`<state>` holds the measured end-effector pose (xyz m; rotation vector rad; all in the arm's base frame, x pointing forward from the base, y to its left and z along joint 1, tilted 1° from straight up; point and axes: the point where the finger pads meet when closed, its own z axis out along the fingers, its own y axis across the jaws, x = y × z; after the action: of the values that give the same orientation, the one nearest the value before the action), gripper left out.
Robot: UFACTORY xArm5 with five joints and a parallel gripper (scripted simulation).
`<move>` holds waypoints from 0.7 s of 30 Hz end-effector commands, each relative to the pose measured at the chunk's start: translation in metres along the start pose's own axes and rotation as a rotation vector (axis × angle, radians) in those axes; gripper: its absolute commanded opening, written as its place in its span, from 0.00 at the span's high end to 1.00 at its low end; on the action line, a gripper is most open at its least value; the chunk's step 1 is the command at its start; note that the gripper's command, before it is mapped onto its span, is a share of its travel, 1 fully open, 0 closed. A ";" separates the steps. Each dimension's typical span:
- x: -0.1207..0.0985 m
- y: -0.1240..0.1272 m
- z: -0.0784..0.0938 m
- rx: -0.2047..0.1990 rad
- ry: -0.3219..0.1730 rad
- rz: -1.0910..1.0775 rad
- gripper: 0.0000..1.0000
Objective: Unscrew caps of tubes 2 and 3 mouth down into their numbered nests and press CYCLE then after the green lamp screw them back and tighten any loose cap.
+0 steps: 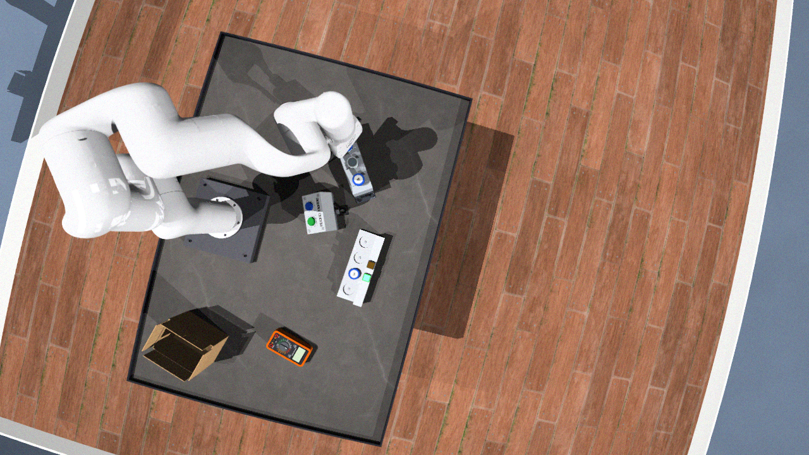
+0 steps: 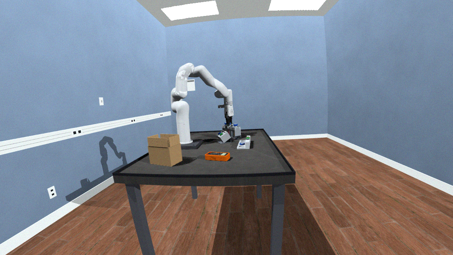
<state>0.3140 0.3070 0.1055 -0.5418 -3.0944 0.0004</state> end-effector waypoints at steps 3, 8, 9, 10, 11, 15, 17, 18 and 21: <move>-0.001 0.001 -0.001 0.002 -0.014 -0.197 0.54; -0.001 0.001 -0.001 0.002 -0.014 -0.197 1.00; -0.001 0.001 -0.001 0.002 -0.014 -0.197 1.00; -0.001 0.001 -0.001 0.002 -0.014 -0.197 1.00; -0.001 0.001 -0.001 0.002 -0.014 -0.197 1.00; -0.001 0.001 -0.001 0.002 -0.014 -0.197 1.00; -0.001 0.001 -0.001 0.002 -0.014 -0.197 1.00; -0.001 0.001 -0.001 0.002 -0.014 -0.197 1.00; -0.001 0.001 -0.001 0.002 -0.014 -0.197 1.00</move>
<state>0.3140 0.3070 0.1055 -0.2354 -3.1339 -0.0020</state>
